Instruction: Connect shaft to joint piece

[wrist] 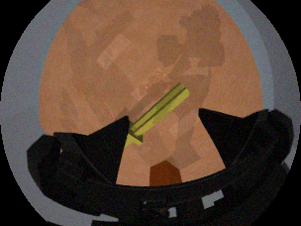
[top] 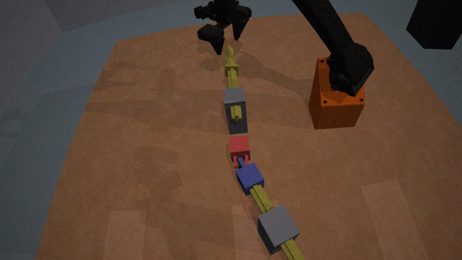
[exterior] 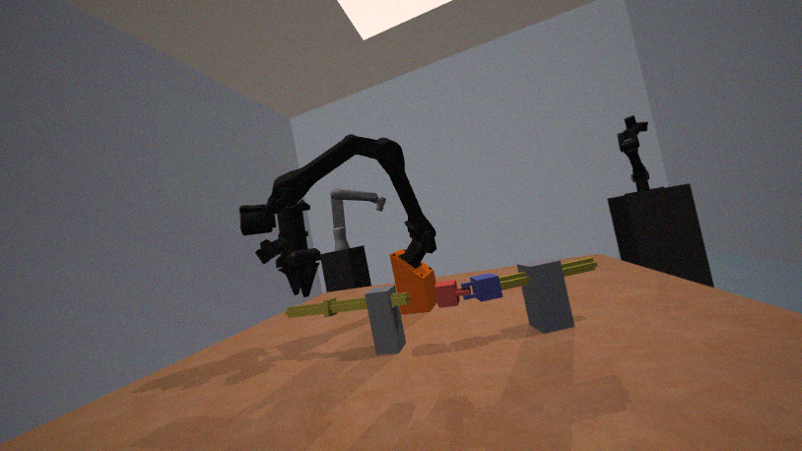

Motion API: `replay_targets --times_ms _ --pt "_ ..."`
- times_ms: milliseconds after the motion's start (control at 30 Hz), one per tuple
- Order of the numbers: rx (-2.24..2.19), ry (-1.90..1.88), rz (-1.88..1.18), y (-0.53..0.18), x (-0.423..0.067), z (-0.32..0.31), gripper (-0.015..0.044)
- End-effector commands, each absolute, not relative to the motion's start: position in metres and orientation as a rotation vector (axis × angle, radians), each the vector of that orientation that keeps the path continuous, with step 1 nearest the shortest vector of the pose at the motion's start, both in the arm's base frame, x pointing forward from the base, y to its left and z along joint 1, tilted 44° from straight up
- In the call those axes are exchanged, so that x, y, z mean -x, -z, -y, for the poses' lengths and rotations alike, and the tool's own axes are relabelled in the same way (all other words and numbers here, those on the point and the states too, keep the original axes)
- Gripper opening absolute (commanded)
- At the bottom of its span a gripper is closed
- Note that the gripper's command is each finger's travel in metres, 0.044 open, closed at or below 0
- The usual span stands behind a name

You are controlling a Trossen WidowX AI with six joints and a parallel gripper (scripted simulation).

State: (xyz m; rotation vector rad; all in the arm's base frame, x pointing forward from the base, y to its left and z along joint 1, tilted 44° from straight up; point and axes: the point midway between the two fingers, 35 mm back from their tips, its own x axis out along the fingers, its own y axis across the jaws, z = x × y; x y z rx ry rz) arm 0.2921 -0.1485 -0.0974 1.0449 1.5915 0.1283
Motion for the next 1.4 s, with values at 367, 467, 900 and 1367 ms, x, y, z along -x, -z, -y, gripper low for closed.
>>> replay_targets --times_ms 367,467,900,1367 --pt "-1.454 0.262 -1.612 0.113 -0.29 0.133 0.044" --pt "-1.538 0.345 -1.61 0.116 -0.29 0.129 0.044" --pt "-1.801 0.611 -1.583 0.125 -0.287 0.119 0.044" --pt "-1.801 0.61 -1.583 0.138 -0.291 0.106 0.044"
